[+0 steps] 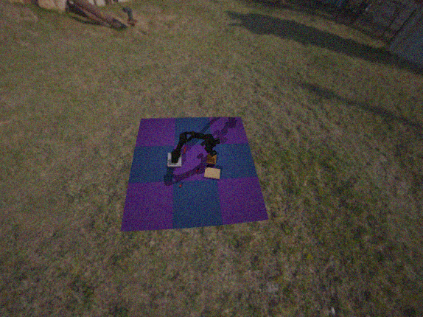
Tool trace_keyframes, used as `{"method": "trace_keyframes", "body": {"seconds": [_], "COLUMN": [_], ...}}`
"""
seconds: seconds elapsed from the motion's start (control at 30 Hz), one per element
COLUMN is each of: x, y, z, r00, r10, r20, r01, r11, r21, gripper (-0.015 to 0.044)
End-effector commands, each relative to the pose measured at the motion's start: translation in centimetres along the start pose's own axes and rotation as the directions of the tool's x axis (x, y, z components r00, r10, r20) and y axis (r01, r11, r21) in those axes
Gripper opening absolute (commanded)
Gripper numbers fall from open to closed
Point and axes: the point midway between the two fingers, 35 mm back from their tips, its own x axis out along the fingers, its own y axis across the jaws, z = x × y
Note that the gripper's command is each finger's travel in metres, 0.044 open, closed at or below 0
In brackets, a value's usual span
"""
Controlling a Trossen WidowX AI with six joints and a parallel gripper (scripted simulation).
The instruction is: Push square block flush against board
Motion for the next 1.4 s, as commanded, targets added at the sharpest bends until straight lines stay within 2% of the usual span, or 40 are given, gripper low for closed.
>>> {"method": "trace_keyframes", "body": {"seconds": [0.0, 0.27, 0.57, 0.83, 0.93, 1.0, 1.37], "x": [-0.2, -0.1, 0.2, 0.5, 4.5, 5.7, 5.7], "y": [-0.2, -0.4, -0.5, -0.5, -0.5, -0.5, -0.8], "z": [1.3, 3.5, 5.8, 5.9, 6.0, 5.9, 5.7], "r00": [1.000, 1.000, 1.000, 1.000, 1.000, 1.000, 1.000], "r10": [-0.004, -0.003, -0.002, -0.002, -0.002, -0.002, -0.003], "r20": [0.002, 0.002, 0.001, 0.001, 0.001, 0.001, 0.001], "r01": [0.004, 0.004, 0.003, 0.002, 0.002, 0.002, 0.002], "r11": [0.988, 0.908, 0.739, 0.723, 0.723, 0.723, 0.723], "r21": [-0.154, -0.419, -0.674, -0.690, -0.690, -0.690, -0.690], "gripper": [0.0000, 0.0000, 0.0000, 0.0000, 0.0000, 0.0000, 0.0000]}}
